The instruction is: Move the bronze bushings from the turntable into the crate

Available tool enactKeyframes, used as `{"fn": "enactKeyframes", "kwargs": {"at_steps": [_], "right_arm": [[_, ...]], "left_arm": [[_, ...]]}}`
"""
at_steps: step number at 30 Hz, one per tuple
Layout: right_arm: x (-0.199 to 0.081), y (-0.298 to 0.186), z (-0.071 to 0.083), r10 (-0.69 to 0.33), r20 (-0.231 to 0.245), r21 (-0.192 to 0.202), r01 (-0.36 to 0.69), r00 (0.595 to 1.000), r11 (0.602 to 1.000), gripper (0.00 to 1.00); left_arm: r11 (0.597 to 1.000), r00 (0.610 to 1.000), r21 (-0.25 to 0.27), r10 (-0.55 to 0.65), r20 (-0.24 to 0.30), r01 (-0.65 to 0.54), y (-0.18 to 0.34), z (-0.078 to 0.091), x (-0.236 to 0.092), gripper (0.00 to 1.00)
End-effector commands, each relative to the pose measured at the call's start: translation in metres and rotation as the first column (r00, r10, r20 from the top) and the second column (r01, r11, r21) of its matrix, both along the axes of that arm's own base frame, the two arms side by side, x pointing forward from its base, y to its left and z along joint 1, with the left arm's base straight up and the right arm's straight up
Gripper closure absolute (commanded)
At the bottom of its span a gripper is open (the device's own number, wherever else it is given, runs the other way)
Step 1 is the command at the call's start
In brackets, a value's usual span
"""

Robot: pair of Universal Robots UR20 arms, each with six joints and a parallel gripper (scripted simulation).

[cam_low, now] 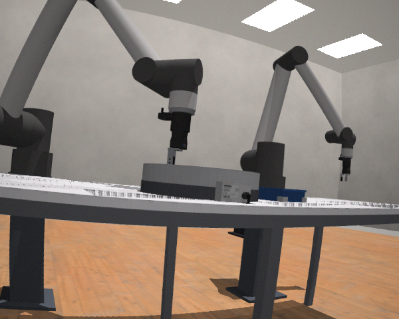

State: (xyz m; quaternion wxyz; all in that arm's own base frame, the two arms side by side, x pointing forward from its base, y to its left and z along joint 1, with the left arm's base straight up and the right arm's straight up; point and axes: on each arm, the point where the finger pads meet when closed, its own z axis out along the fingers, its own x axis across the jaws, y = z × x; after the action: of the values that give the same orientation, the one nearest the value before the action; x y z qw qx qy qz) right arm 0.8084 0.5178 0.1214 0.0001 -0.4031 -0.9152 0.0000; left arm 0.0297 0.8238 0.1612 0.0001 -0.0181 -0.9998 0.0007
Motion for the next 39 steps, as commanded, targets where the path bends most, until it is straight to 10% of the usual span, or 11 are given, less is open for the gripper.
{"fn": "enactKeyframes", "kwargs": {"at_steps": [1,39], "right_arm": [[0.0004,0.0003,0.0008,0.000,0.001,0.001,0.000,1.000,1.000,0.64],[0.0004,0.0003,-0.0081,0.000,0.001,0.001,0.000,1.000,1.000,0.64]], "left_arm": [[1.000,1.000,0.001,0.000,0.000,0.000,0.0006,0.0007,0.0001,0.00],[1.000,1.000,0.001,0.000,0.000,0.000,0.0006,0.0007,0.0001,0.00]]}}
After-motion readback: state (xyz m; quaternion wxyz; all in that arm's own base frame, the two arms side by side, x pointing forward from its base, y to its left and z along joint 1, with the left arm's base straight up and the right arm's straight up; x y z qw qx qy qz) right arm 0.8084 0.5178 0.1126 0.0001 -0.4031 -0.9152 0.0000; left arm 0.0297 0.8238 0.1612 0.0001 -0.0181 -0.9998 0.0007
